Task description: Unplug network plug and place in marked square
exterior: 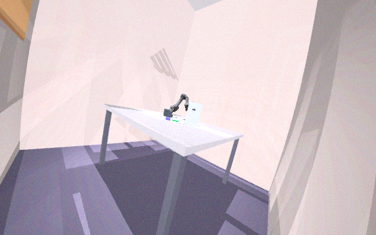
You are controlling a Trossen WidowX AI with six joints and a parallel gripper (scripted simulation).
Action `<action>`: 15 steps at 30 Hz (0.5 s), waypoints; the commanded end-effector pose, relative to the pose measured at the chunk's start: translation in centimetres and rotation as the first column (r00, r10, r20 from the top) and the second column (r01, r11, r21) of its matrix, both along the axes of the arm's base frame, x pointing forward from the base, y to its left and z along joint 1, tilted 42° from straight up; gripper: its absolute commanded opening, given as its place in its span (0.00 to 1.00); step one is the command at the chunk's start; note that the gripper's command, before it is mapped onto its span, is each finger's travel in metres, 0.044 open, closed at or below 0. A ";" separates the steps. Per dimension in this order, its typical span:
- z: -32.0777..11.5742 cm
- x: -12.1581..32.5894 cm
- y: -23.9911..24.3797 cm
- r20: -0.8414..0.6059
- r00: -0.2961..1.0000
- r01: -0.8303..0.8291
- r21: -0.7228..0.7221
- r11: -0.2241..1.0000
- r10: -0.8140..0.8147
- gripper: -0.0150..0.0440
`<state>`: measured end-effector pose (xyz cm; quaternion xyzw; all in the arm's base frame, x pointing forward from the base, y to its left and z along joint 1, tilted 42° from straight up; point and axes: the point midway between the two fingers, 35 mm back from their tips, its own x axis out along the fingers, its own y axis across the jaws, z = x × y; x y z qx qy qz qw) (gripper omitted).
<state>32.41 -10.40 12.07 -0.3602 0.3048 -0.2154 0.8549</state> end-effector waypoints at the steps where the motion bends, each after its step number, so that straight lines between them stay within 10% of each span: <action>1: -0.1 -0.2 0.1 -0.001 1.000 0.005 0.003 1.000 -0.005 0.25; 15: 0.1 -0.7 0.5 -0.002 1.000 0.005 0.003 1.000 -0.005 0.25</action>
